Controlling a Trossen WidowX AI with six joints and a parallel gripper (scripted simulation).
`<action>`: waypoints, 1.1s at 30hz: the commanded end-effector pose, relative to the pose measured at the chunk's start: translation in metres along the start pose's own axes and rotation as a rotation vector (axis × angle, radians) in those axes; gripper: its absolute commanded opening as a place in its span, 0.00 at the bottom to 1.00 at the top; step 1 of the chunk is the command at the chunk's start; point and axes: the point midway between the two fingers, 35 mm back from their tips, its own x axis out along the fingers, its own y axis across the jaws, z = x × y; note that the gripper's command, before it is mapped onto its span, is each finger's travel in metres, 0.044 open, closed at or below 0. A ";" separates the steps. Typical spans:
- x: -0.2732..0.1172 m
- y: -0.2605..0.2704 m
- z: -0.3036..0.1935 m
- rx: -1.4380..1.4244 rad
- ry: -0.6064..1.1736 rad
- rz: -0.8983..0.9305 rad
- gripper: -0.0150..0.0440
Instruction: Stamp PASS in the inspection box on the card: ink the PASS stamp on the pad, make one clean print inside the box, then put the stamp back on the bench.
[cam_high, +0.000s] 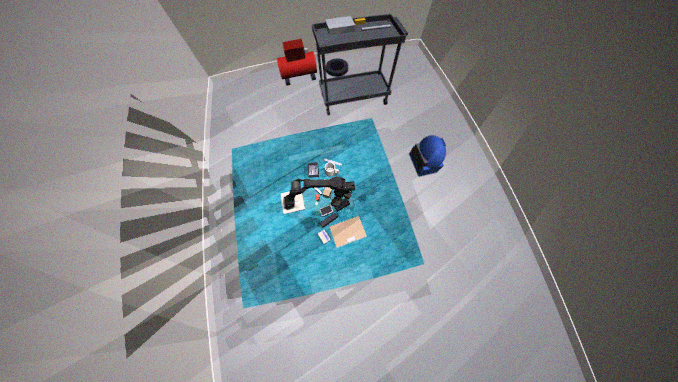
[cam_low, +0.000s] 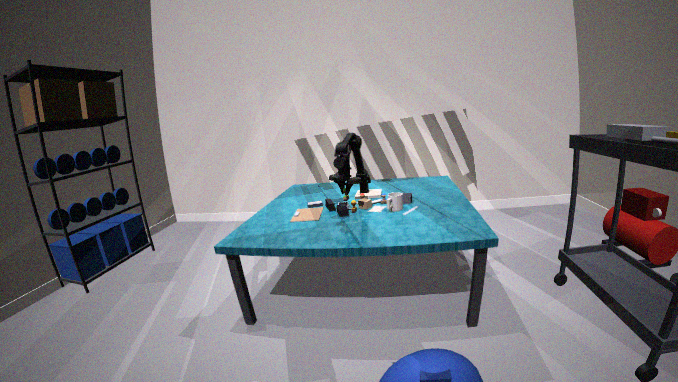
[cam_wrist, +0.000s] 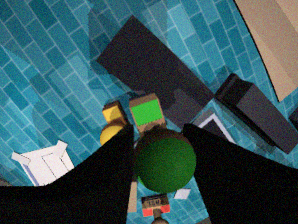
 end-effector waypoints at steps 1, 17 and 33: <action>0.003 -0.019 0.013 -0.001 -0.002 -0.004 0.25; 0.013 -0.072 0.034 0.000 -0.005 -0.011 0.25; 0.039 -0.070 0.034 0.000 -0.005 -0.011 0.25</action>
